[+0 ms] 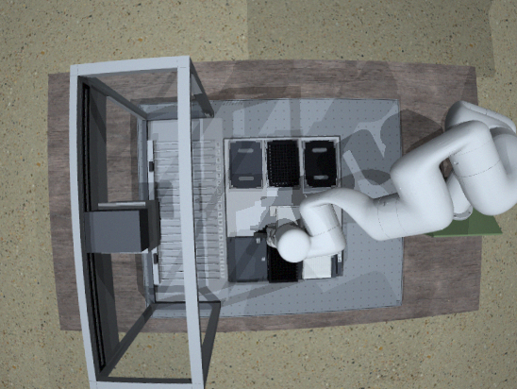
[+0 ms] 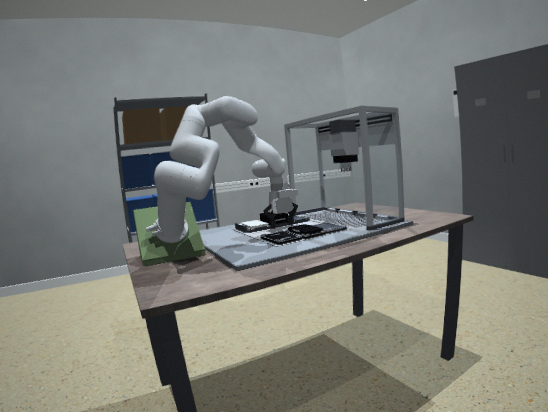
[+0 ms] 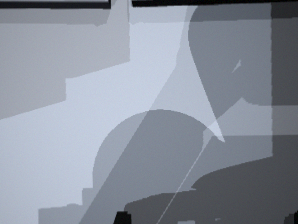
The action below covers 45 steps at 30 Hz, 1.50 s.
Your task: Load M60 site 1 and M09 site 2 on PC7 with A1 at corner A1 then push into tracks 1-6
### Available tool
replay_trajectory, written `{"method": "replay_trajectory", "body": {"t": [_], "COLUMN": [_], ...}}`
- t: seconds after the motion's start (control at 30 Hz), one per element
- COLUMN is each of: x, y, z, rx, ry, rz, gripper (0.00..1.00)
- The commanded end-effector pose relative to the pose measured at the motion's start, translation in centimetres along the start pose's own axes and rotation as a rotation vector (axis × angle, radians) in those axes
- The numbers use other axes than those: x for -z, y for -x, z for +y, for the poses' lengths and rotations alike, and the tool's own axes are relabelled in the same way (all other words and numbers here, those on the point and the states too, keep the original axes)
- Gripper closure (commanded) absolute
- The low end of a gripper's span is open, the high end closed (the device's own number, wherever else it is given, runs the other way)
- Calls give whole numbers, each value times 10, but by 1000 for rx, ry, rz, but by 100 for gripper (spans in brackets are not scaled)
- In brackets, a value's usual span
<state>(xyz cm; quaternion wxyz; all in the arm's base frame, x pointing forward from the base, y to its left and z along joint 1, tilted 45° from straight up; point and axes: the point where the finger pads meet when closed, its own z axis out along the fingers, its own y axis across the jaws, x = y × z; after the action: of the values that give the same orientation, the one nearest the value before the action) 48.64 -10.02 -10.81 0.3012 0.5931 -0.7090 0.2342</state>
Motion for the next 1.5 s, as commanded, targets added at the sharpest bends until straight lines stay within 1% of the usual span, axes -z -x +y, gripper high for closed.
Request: {"method": "replay_trajectory", "body": {"t": [0.0,0.7,1.47], "x": [2,2,2], "y": [4,13,13], "z": [-2,-2,-2], "rx": [1,1,1], "ry": [-5,-5,-5], "rz": [-3,-3,-3], "gripper": [0,0,0]}}
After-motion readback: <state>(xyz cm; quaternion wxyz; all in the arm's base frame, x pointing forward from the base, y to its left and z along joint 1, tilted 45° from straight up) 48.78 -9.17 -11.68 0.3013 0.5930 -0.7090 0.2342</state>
